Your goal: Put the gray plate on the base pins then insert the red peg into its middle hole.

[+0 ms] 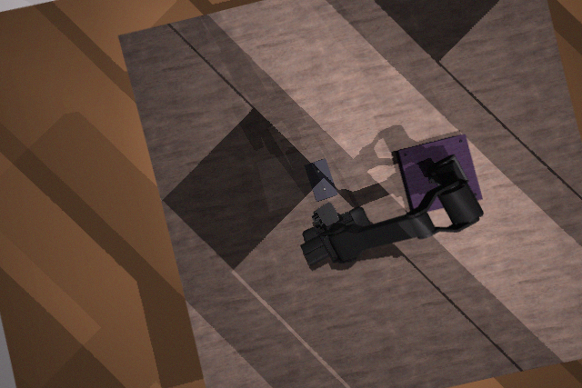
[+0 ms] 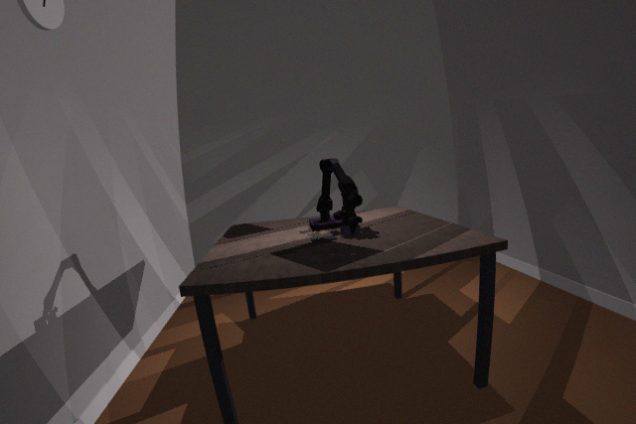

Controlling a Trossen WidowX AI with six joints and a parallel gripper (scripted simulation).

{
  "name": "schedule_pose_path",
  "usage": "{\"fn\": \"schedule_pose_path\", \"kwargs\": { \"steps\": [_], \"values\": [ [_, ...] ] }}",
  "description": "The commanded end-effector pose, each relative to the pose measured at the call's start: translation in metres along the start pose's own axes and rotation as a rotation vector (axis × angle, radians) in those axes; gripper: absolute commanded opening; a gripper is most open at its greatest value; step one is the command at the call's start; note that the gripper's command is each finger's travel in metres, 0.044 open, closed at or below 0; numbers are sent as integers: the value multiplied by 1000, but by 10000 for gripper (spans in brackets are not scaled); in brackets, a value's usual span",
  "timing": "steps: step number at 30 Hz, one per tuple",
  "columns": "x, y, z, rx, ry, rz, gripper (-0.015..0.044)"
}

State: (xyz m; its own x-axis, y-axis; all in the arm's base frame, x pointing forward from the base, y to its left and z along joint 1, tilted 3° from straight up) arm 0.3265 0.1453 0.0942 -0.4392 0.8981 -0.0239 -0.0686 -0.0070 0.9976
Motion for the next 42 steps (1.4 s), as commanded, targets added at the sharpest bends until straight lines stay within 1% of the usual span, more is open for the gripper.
{"fn": "schedule_pose_path", "kwargs": {
  "steps": [1, 19, 36, 42],
  "values": [
    [0, 15, 5, -16, -4, -5, 0],
    [3, 72, 10, -17, -4, -4, 0],
    [5, 126, 4, -16, -4, -4, 0],
    [6, 131, 3, -16, -4, -4, 0]
  ]
}}
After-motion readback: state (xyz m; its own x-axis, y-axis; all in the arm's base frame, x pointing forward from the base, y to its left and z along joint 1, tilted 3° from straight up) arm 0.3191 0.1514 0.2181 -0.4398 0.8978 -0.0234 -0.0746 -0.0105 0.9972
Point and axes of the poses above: the point midway between the two fingers, 35 mm back from their tips, its own y axis back along the fingers, its own z axis across the jaws, x = y × z, the point moved 6 cm from there along y, back along the fingers, and after that the axes turned 5 degrees about y, right-handed, at the moved point
